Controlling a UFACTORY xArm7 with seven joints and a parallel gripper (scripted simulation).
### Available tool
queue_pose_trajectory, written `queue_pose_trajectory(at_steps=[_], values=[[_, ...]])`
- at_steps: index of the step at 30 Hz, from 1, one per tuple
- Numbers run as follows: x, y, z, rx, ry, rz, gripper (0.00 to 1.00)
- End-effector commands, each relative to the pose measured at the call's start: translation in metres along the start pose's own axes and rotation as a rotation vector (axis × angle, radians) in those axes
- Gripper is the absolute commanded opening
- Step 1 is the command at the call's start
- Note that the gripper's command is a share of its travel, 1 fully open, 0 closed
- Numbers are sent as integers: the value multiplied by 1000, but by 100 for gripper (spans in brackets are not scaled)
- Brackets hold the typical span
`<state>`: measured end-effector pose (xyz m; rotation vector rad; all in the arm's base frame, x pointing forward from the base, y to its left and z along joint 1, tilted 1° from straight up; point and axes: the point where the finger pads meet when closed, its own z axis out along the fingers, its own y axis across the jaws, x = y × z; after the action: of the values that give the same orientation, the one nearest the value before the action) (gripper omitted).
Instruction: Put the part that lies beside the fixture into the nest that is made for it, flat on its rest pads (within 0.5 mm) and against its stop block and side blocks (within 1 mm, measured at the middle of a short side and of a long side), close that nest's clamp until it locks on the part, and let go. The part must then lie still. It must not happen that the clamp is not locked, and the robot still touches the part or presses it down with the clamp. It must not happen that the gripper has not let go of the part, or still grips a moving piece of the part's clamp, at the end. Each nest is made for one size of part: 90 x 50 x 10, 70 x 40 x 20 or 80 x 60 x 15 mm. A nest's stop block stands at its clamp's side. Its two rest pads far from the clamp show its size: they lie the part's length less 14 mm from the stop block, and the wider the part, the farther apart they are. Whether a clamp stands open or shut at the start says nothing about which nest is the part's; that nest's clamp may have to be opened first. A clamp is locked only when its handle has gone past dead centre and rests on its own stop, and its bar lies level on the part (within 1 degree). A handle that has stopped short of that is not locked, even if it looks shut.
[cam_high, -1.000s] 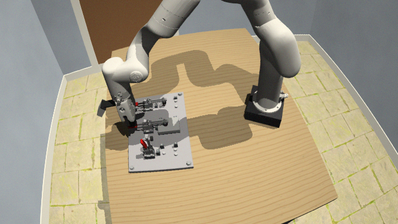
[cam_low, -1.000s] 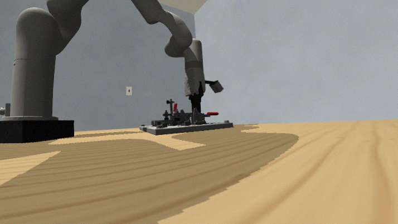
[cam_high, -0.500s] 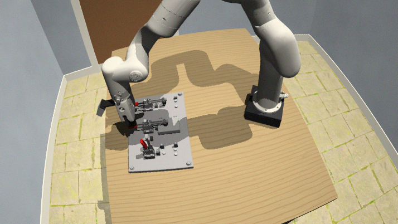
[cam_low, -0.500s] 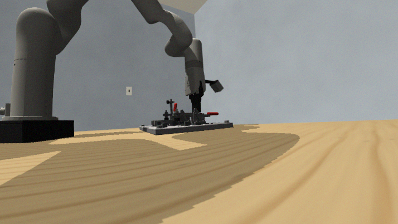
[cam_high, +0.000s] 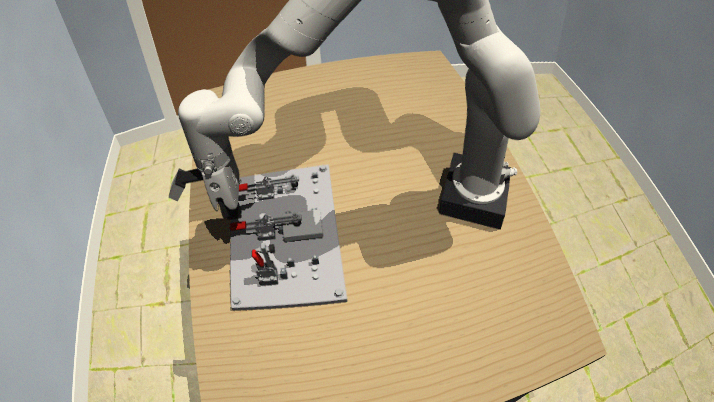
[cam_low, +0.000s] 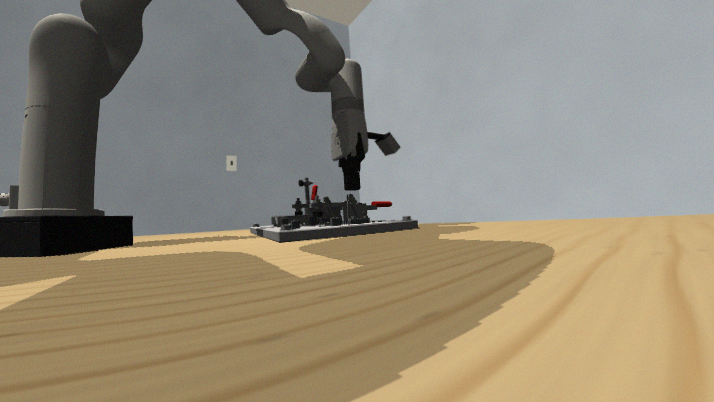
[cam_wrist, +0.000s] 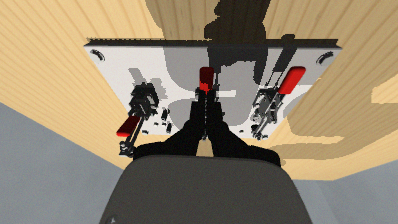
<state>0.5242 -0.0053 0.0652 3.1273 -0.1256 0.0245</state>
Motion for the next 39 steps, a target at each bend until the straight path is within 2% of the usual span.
queue_pose_trajectory(at_steps=[1, 6, 15, 39], values=[[1, 0, -16, 0, 5, 0, 0], [1, 0, -31, 0, 5, 0, 0], [1, 0, -43, 0, 5, 0, 0], [1, 0, -45, 0, 5, 0, 0]])
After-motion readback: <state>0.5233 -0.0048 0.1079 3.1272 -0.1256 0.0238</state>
